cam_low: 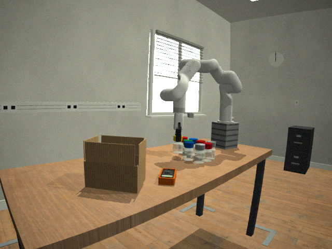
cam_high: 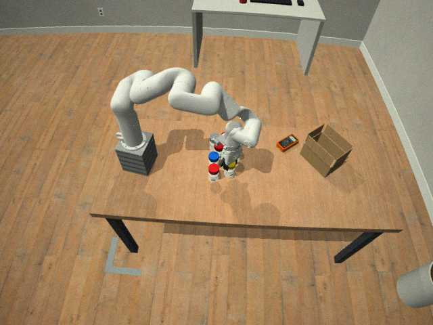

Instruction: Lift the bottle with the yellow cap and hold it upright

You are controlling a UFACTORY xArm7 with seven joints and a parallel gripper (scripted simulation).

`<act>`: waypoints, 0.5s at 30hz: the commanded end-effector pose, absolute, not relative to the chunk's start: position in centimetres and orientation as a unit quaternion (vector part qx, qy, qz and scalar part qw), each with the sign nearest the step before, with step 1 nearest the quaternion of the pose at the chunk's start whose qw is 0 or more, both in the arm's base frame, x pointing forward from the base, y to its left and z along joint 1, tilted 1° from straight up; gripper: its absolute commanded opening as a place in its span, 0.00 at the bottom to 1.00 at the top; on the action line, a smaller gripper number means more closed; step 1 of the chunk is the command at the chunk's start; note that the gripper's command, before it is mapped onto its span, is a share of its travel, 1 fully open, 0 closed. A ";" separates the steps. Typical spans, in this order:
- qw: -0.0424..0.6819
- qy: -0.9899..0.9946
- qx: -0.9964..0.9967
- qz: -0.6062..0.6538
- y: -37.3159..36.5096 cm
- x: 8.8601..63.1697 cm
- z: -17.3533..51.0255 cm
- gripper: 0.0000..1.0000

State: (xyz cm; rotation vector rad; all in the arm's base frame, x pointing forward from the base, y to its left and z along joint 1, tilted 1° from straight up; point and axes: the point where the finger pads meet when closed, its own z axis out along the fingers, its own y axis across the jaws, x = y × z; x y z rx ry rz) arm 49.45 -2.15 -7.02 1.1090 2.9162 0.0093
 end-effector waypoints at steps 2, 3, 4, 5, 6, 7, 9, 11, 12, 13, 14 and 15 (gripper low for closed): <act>0.013 0.935 0.355 0.004 -2.2 49.6 -6.2 0.00; 0.013 0.935 0.355 0.004 -2.2 49.6 -6.0 0.00; 0.013 0.935 0.355 0.004 -2.2 49.6 -5.9 0.00; 0.013 0.935 0.355 0.004 -2.2 49.6 -5.7 0.00; 0.013 0.935 0.355 0.004 -2.2 49.6 -5.7 0.00; 0.013 0.935 0.355 0.004 -2.2 49.6 -5.7 0.00; 0.013 0.935 0.355 0.004 -2.2 49.6 -5.3 0.00; 0.013 0.935 0.355 0.004 -2.2 49.6 -5.1 0.00; 0.013 0.935 0.355 0.004 -2.2 49.6 -5.0 0.00; 0.013 0.935 0.355 0.004 -2.2 49.6 -4.9 0.00; 0.013 0.935 0.355 0.004 -2.2 49.5 -4.8 0.00; 0.013 0.935 0.355 0.004 -2.2 49.5 -4.6 0.00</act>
